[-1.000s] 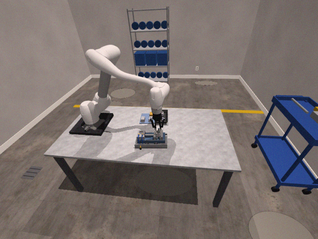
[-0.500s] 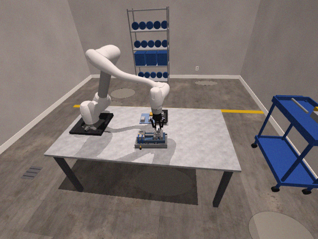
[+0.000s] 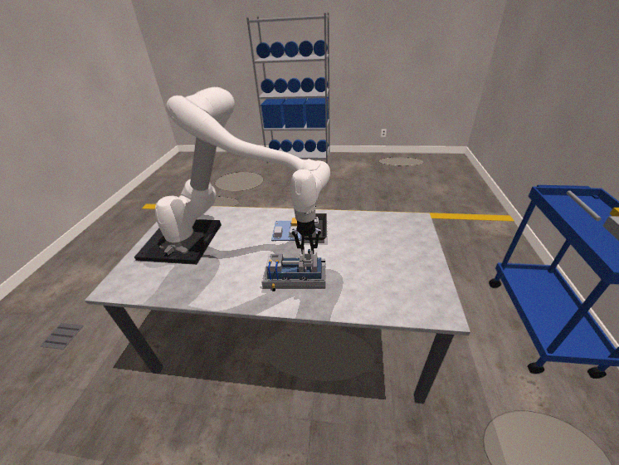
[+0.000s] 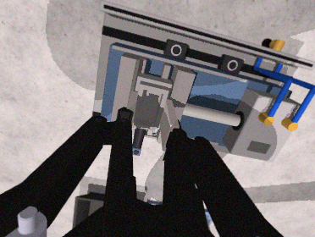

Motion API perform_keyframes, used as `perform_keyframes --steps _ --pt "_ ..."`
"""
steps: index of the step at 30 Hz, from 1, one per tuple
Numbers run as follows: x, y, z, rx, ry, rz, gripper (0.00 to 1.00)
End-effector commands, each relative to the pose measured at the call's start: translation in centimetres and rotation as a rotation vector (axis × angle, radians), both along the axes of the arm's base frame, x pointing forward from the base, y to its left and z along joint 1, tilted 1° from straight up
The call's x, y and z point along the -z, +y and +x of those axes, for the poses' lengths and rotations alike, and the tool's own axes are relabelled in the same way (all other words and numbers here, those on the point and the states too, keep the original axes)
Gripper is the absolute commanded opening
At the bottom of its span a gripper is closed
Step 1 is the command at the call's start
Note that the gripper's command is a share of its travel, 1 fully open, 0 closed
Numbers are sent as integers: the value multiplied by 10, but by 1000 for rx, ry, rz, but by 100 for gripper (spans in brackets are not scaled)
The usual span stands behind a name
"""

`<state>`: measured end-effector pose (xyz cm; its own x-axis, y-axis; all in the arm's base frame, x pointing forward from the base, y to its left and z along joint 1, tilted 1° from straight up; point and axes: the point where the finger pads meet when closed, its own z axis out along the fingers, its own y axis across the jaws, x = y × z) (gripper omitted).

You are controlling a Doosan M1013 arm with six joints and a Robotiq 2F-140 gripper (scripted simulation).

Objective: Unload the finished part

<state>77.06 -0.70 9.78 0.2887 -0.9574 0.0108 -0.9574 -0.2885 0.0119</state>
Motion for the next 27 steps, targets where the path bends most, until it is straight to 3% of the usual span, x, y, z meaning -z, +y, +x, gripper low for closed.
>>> perform_keyframes --steps 1,27 --pt "3 -3 -1 -7 2 -3 0" --pt "0 -3 -1 -7 2 -3 0"
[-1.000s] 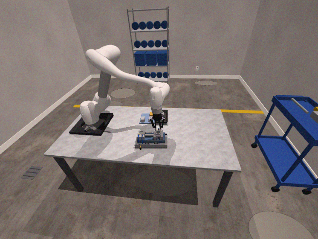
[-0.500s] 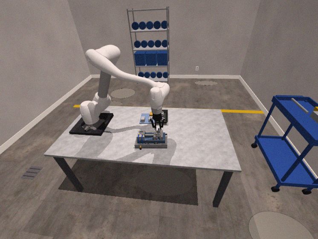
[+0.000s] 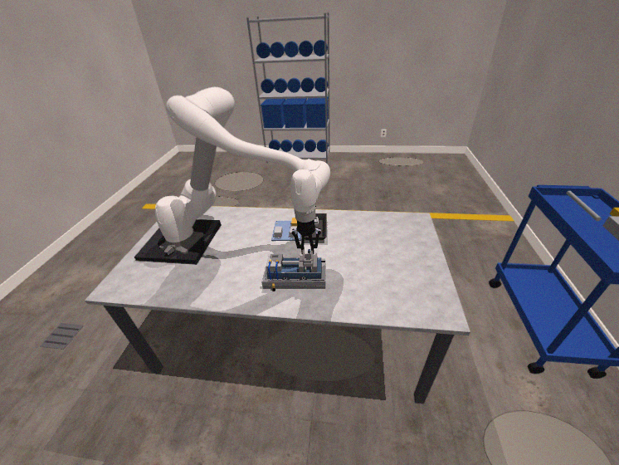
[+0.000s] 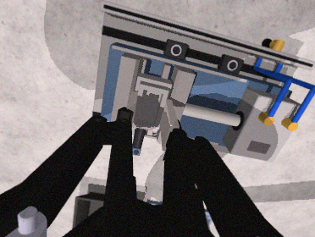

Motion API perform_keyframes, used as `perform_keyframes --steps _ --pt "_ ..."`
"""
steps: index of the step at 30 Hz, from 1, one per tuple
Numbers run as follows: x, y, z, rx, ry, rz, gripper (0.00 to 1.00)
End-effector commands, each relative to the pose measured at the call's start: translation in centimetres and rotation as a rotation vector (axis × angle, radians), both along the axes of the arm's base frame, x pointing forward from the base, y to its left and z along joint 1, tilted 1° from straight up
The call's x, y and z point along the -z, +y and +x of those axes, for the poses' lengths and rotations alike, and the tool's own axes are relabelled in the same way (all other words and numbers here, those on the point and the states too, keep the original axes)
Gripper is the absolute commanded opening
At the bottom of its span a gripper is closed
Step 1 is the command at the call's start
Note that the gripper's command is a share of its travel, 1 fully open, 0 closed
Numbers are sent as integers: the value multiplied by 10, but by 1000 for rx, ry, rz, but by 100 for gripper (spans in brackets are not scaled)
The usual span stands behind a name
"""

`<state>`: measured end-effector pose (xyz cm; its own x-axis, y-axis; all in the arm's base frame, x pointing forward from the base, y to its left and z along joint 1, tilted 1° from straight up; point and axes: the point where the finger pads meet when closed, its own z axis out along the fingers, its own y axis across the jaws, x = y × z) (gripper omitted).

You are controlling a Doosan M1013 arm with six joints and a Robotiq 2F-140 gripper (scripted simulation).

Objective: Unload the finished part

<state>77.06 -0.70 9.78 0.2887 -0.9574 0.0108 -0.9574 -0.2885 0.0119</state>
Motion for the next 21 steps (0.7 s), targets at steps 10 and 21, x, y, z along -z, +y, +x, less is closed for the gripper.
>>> perform_keyframes --steps 10,21 --pt "-11 -3 -1 -7 2 -3 0" --pt "-32 -2 -1 -7 2 -3 0"
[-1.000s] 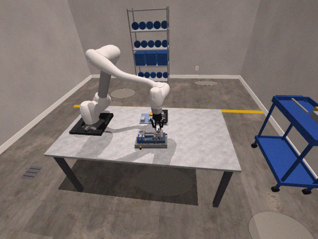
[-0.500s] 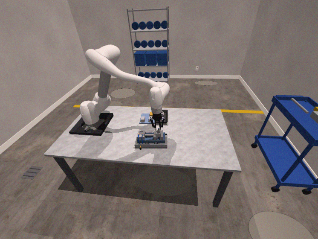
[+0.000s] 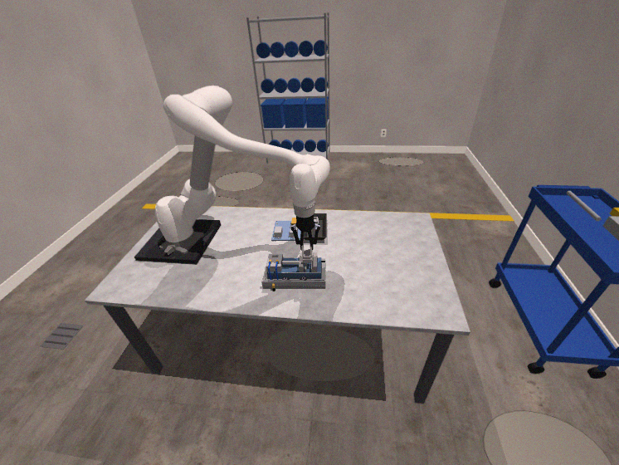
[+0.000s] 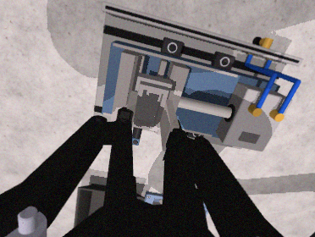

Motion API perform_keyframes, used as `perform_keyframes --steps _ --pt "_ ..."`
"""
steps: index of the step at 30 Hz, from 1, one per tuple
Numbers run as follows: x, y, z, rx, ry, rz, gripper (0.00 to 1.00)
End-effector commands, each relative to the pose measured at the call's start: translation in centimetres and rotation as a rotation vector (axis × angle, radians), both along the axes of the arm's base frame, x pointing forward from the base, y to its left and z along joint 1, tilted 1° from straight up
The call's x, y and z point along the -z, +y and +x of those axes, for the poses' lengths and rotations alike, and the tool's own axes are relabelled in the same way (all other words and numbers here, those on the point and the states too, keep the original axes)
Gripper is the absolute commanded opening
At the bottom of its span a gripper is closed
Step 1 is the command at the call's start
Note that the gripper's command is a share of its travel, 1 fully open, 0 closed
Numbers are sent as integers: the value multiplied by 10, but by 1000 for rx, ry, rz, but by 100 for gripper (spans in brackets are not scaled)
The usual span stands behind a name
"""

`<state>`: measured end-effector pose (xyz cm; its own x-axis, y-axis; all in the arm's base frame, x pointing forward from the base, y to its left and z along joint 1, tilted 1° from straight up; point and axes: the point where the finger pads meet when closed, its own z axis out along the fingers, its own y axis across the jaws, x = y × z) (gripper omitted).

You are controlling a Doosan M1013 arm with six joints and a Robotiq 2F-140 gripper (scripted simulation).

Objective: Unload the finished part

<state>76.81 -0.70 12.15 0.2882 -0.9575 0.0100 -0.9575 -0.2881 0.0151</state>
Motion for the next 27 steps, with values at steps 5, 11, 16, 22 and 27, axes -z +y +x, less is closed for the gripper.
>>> perform_keyframes --steps 5,11,16,22,27 --pt "-12 -2 1 -7 -2 -2 0" --pt "-18 -2 1 -7 -2 -2 0" --pt "-19 -2 2 -7 -2 -2 0" --pt "-19 -1 1 -7 -2 -2 0" --pt "-19 30 0 -6 -2 -2 0"
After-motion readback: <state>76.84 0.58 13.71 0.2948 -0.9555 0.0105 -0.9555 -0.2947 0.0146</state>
